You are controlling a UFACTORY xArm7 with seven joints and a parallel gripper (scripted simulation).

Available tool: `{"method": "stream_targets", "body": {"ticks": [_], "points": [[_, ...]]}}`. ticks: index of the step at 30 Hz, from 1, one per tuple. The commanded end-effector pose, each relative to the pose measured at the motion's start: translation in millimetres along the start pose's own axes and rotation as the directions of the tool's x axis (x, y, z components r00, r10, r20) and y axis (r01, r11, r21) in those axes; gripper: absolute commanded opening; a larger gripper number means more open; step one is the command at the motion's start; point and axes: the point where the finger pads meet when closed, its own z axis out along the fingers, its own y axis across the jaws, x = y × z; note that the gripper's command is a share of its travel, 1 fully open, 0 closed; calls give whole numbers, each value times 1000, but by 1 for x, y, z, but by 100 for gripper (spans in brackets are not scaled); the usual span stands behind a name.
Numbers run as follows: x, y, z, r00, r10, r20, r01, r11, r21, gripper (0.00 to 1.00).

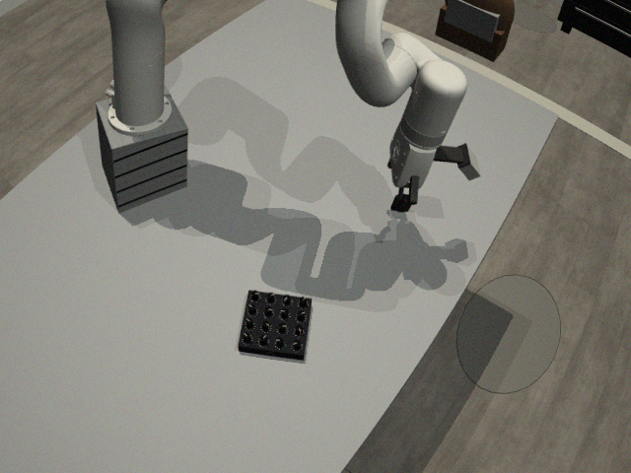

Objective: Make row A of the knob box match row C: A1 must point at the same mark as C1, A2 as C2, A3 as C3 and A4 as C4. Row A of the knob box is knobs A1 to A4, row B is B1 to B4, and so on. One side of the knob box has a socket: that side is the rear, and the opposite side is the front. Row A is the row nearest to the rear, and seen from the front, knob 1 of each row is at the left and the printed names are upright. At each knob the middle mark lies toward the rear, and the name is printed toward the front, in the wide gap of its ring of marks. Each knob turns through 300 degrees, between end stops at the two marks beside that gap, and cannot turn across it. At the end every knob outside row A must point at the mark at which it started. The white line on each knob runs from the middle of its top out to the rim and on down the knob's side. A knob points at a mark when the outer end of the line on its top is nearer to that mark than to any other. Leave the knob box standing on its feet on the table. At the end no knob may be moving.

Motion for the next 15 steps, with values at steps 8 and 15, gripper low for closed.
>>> {"method": "stream_targets", "body": {"ticks": [8, 15], "points": [[-10, 25, 1, 1000, 8, -13, -7, 1000, 2, 100], [-10, 25, 1, 1000, 8, -13, -7, 1000, 2, 100]]}}
